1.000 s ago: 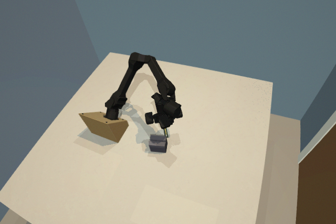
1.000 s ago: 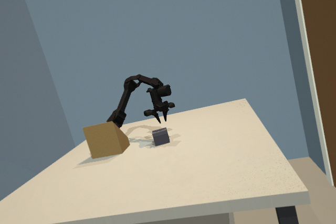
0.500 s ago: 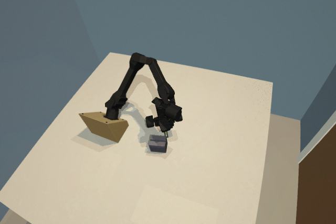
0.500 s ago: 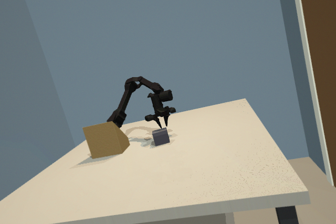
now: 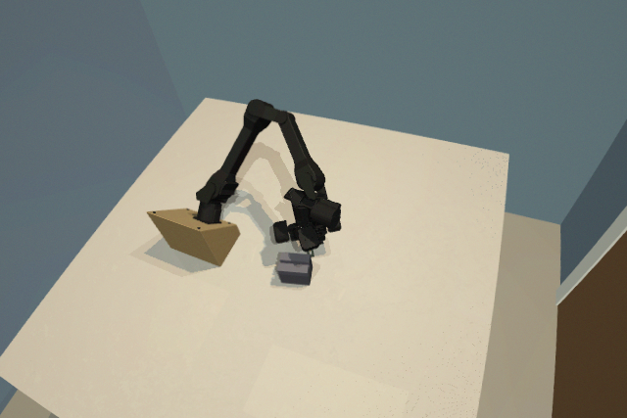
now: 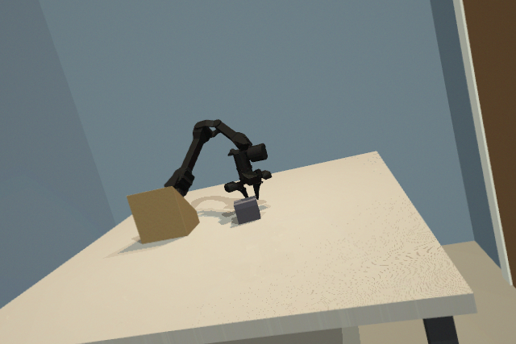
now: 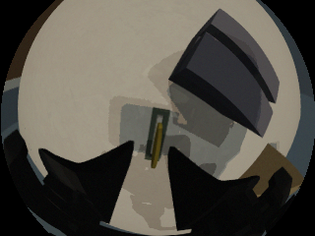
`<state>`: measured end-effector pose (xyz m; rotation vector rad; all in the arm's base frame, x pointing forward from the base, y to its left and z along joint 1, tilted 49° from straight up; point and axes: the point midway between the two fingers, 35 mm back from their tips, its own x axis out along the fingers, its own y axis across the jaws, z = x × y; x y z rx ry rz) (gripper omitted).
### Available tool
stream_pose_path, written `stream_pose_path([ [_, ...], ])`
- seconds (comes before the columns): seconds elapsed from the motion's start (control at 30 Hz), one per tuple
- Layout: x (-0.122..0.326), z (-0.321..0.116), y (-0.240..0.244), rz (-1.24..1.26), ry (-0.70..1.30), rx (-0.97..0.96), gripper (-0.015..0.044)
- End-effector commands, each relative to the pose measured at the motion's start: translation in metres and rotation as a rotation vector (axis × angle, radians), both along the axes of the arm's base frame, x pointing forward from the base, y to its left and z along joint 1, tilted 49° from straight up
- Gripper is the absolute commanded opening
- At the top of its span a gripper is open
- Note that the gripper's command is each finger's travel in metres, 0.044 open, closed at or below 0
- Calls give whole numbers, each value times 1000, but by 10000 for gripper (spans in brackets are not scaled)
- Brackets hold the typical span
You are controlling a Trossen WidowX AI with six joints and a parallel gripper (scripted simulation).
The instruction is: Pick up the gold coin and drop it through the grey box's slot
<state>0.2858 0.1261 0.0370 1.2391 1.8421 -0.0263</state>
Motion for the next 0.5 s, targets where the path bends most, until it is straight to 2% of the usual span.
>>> stream_pose_path([
  [0.0, -5, -6, 5, 1, 18, 5, 161],
  [0.47, -9, -17, 19, 1, 18, 9, 161],
])
